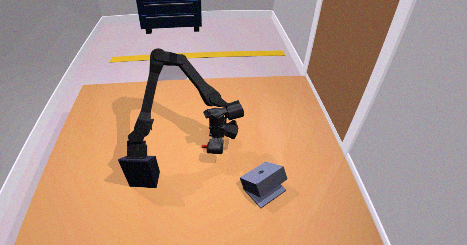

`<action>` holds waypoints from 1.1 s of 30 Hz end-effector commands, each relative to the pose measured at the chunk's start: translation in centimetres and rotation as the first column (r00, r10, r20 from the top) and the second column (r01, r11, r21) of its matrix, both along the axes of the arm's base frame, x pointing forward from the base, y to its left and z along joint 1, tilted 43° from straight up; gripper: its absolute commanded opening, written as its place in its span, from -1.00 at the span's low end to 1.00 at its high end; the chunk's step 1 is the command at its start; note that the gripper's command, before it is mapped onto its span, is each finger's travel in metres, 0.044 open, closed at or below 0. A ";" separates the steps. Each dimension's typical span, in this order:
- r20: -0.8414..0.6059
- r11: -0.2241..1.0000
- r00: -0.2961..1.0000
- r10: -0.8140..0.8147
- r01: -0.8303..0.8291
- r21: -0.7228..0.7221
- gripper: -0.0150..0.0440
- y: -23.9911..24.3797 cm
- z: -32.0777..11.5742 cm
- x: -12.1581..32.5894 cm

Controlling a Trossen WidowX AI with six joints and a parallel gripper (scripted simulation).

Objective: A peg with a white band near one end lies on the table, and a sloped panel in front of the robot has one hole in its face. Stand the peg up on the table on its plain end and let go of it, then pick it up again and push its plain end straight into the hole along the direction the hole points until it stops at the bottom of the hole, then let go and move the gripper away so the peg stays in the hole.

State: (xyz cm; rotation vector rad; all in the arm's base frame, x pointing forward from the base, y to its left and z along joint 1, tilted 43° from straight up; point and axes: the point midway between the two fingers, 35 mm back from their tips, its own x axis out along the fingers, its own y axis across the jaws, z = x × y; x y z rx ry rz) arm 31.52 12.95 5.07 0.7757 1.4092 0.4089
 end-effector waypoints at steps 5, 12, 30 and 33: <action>0.052 0.999 0.997 -0.050 0.051 -0.016 -0.33 -0.3 0.4 -0.3; 0.096 0.995 0.991 -0.092 0.095 -0.024 -0.33 -0.5 0.7 -0.7; 0.206 0.978 0.959 -0.193 0.205 -0.037 -0.33 -0.9 1.4 -1.5; 0.224 0.974 0.952 -0.209 0.223 -0.037 -0.33 -1.0 1.5 -1.7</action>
